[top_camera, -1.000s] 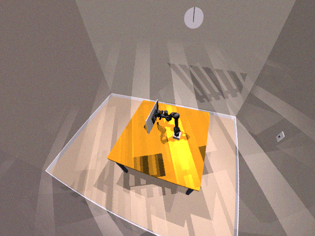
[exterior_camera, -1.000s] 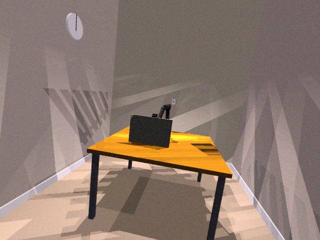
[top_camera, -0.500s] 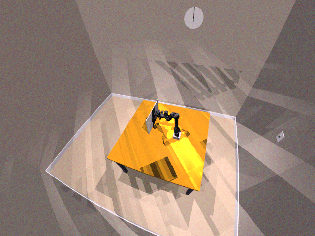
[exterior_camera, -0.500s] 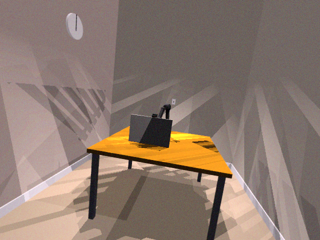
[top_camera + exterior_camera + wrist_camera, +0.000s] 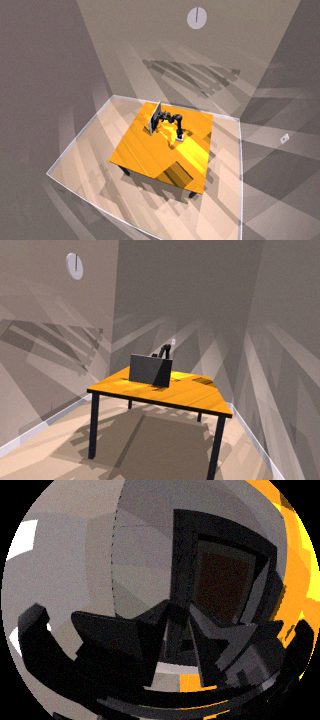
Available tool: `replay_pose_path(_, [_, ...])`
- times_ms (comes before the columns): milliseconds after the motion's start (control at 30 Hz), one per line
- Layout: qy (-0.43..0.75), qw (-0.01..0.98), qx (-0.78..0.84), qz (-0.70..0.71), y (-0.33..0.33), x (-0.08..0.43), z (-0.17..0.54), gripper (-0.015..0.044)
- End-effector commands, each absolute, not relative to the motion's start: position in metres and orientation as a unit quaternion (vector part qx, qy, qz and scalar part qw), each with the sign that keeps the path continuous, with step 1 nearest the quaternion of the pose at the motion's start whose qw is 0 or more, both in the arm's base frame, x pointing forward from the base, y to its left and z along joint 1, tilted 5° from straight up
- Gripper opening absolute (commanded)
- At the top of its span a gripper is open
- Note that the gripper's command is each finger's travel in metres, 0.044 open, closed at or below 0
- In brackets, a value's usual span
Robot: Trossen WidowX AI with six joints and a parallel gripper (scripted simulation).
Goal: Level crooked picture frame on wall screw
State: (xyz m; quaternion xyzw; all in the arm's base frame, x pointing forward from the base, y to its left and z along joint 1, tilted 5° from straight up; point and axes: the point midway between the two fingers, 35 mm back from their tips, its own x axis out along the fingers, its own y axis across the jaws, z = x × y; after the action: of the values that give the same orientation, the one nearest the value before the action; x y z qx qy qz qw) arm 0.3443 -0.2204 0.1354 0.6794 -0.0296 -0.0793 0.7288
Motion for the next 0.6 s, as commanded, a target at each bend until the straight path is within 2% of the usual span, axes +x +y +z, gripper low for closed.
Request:
replay_pose_path(0, [-0.031,0.721,0.688,-0.078,-0.2205,0.3443,0.1356,0.0])
replay_pose_path(567, [-0.033,0.695,0.714,-0.077,-0.2207,0.3442,0.1355,0.0])
